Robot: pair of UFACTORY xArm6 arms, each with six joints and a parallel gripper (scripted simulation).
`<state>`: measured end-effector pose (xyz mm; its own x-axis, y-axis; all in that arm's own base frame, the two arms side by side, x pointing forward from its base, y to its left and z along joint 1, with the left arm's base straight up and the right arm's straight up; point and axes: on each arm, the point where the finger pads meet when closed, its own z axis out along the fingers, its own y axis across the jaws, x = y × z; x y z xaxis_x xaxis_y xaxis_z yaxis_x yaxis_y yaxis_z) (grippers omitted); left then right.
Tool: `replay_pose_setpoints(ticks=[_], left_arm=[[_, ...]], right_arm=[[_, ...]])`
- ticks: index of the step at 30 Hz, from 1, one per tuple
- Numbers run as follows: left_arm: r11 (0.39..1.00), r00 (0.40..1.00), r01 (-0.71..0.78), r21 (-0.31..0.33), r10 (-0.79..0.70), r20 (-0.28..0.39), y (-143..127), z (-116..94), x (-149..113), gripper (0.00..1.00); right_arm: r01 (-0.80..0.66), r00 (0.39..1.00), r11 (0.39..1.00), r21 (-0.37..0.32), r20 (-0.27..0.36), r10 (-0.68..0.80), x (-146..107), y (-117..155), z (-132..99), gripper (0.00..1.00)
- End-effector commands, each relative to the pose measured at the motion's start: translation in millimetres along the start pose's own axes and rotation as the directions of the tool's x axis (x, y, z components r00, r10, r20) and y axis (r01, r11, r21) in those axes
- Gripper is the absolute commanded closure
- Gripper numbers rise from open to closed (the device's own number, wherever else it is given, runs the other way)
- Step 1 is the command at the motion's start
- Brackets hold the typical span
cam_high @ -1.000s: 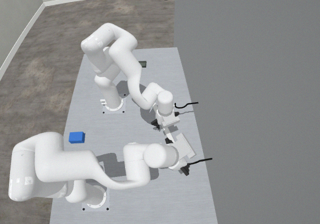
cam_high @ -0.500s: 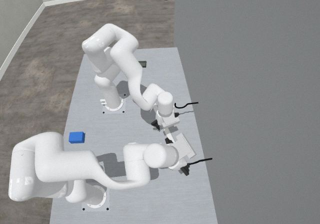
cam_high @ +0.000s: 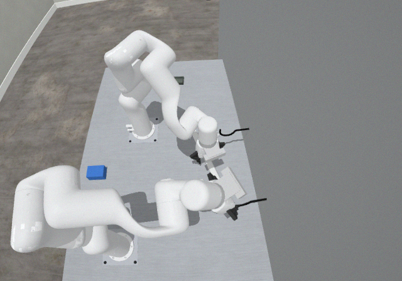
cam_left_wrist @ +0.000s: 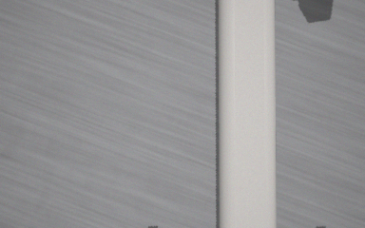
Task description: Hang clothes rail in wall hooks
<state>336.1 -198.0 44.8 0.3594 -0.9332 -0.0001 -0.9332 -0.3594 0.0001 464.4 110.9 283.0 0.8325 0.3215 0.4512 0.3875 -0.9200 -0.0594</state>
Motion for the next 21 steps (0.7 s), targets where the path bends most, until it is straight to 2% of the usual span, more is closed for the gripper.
replay_pose_setpoints(ticks=[1, 21], left_arm=[[1.000, 1.000, -0.005, 0.006, 0.005, -0.007, -2, 2, 2, 0.00], [1.000, 1.000, -0.005, 0.006, 0.005, -0.007, -2, 14, 2, 0.00]], right_arm=[[-0.006, 1.000, 1.000, -0.002, -0.008, 0.006, 2, 1, -1, 0.00], [-0.006, 1.000, 1.000, -0.002, -0.008, 0.006, 2, 1, -1, 0.00]])
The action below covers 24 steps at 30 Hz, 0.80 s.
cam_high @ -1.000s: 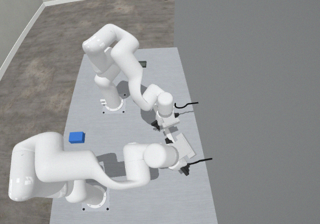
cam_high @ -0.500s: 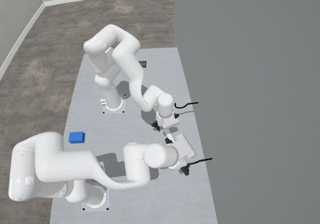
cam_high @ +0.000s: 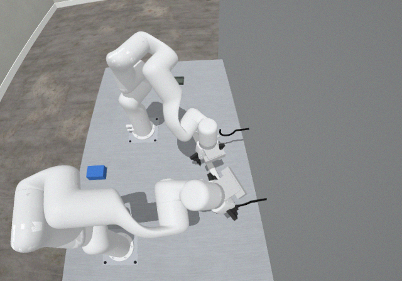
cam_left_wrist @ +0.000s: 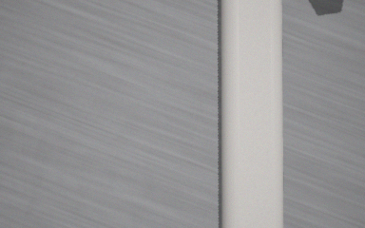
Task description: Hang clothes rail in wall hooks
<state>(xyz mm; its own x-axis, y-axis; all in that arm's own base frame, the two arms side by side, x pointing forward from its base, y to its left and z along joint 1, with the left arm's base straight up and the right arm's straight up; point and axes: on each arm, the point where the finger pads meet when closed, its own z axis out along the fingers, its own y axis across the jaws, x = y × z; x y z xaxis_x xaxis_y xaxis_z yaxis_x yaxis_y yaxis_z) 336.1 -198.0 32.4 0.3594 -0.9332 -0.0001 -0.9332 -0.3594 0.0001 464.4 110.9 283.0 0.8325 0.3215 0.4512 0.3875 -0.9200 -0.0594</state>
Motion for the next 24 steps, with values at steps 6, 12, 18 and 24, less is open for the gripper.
replay_pose_setpoints(ticks=[6, 12, 18, 24], left_arm=[[1.000, 1.000, -0.005, 0.006, 0.005, -0.007, -1.6, 3.4, 2.0, 0.00], [1.000, 1.000, -0.005, 0.006, 0.005, -0.007, -1.6, 3.5, 2.0, 0.00], [1.000, 1.000, -0.005, 0.006, 0.005, -0.007, -1.6, 6.8, 2.0, 0.00], [1.000, 1.000, -0.005, 0.006, 0.005, -0.007, -1.6, 10.1, 2.0, 0.00]], right_arm=[[-0.006, 1.000, 1.000, -0.002, -0.008, 0.006, 2.1, 0.6, -1.1, 0.00], [-0.006, 1.000, 1.000, -0.002, -0.008, 0.006, 2.1, 0.6, -1.1, 0.00], [-0.006, 1.000, 1.000, -0.002, -0.008, 0.006, 2.1, 0.6, -1.1, 0.00], [-0.006, 1.000, 1.000, -0.002, -0.008, 0.006, 2.1, 0.6, -1.1, 0.00]])
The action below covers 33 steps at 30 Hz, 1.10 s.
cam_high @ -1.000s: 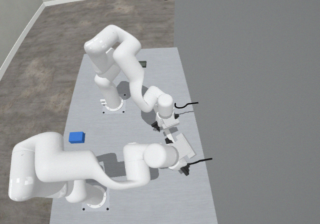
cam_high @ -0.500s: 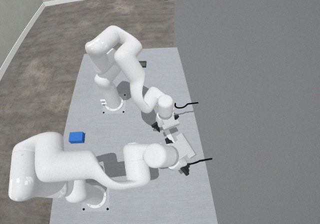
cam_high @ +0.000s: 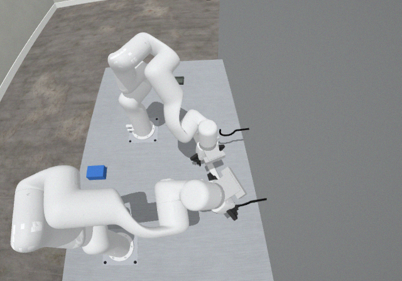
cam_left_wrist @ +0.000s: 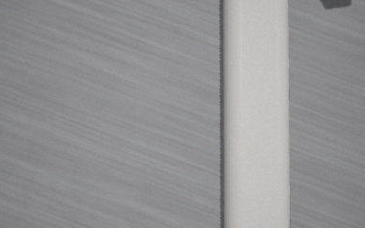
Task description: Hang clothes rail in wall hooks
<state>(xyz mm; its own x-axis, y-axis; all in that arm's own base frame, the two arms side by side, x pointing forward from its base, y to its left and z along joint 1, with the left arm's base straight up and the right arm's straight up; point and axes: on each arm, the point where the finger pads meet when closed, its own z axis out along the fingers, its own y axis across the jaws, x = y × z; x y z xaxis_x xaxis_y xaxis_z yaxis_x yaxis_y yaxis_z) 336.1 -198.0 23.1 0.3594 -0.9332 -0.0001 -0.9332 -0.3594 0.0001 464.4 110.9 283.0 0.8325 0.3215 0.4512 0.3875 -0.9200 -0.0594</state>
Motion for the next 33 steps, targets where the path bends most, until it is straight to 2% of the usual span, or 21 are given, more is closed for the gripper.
replay_pose_setpoints(ticks=[1, 25, 26, 33], left_arm=[[1.000, 1.000, -0.005, 0.006, 0.005, -0.007, -1.6, 0.8, 2.0, 0.00], [1.000, 1.000, -0.005, 0.006, 0.005, -0.007, -1.6, 4.2, 2.0, 0.00], [1.000, 1.000, -0.005, 0.006, 0.005, -0.007, -1.6, 3.5, 2.0, 1.00], [1.000, 1.000, -0.005, 0.006, 0.005, -0.007, -1.6, -1.2, 2.0, 1.00]], right_arm=[[-0.006, 1.000, 1.000, -0.002, -0.008, 0.006, 2.1, 0.6, -1.1, 0.00], [-0.006, 1.000, 1.000, -0.002, -0.008, 0.006, 2.1, 0.6, -1.1, 0.00], [-0.006, 1.000, 1.000, -0.002, -0.008, 0.006, 2.1, 0.6, -1.1, 0.00], [-0.006, 1.000, 1.000, -0.002, -0.008, 0.006, 2.1, 0.6, -1.1, 0.00]])
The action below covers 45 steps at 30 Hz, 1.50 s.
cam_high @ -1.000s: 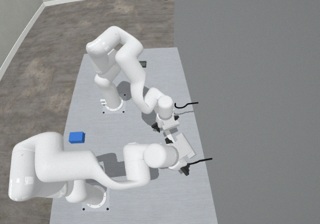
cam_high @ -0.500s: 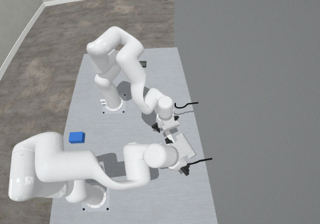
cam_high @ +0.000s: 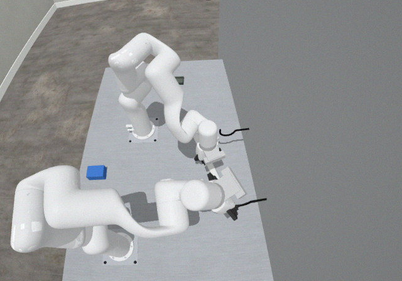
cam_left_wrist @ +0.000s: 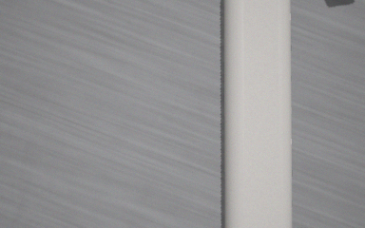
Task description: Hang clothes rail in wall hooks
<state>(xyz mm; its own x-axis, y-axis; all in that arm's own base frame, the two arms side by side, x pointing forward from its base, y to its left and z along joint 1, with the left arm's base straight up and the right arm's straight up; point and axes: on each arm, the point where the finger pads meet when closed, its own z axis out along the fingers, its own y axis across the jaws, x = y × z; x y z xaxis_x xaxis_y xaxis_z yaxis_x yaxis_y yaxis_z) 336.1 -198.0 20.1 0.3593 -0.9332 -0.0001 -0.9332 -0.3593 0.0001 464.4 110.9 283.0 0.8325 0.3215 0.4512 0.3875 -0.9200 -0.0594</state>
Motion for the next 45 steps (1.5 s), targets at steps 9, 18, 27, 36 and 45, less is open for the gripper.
replay_pose_setpoints(ticks=[9, 18, 27, 36, 45], left_arm=[[1.000, 1.000, -0.005, 0.006, 0.005, -0.007, -1.6, -8.9, 2.0, 1.00], [1.000, 1.000, -0.005, 0.005, 0.005, -0.007, -1.7, -9.5, 1.9, 1.00], [1.000, 1.000, -0.005, 0.006, 0.005, -0.007, -1.7, -9.5, 1.9, 1.00], [1.000, 1.000, -0.005, 0.006, 0.005, -0.007, -1.7, -9.5, 1.9, 1.00], [1.000, 1.000, -0.005, 0.006, 0.005, -0.007, -1.7, -9.5, 1.9, 1.00]], right_arm=[[-0.006, 1.000, 1.000, -0.002, -0.008, 0.006, 2.1, 0.6, -1.1, 0.00], [-0.006, 1.000, 1.000, -0.002, -0.008, 0.006, 2.1, 0.6, -1.1, 0.00], [-0.006, 1.000, 1.000, -0.002, -0.008, 0.006, 2.1, 0.6, -1.1, 0.00], [-0.006, 1.000, 1.000, -0.002, -0.008, 0.006, 2.1, 0.6, -1.1, 0.00], [-0.006, 1.000, 1.000, -0.002, -0.008, 0.006, 2.1, 0.6, -1.1, 0.00]])
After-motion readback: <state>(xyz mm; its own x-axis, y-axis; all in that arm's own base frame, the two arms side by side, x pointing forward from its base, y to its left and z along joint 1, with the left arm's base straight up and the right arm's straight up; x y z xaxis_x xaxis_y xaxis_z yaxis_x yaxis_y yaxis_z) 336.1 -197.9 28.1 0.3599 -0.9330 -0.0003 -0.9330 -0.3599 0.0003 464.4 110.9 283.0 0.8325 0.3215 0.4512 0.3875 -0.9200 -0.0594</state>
